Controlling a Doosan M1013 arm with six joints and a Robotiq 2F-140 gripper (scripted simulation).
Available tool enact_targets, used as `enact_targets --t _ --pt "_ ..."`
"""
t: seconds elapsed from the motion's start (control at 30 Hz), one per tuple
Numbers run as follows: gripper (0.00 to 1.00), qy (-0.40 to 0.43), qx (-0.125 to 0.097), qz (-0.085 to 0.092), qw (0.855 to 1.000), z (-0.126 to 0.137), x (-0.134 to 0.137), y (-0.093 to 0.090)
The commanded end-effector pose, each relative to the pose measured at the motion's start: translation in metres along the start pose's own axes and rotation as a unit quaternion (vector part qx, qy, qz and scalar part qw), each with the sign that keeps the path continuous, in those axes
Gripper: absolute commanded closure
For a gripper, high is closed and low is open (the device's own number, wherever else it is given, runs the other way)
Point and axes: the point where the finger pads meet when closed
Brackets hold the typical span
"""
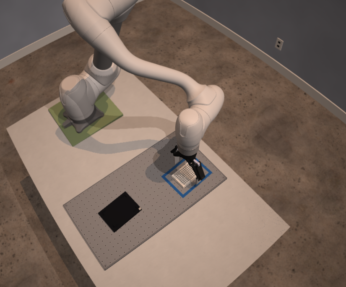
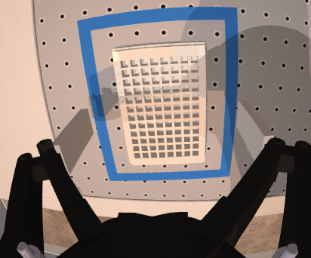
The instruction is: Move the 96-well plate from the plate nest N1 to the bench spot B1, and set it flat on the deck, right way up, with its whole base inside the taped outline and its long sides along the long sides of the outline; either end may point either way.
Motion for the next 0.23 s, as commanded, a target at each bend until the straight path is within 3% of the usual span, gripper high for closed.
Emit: enact_targets --t 0.0,0.2 --pt "0.0 0.0 0.0 0.0 1.0 0.0 0.0 0.009" --pt "0.0 0.0 0.0 0.0 1.0 0.0 0.0 0.025"
Point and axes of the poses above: the point where the finger pads meet when closed, its own y axis back along the fingers, its own x axis across the jaws, z = x × y, and after that the axes turned 9 degrees about y, right-handed
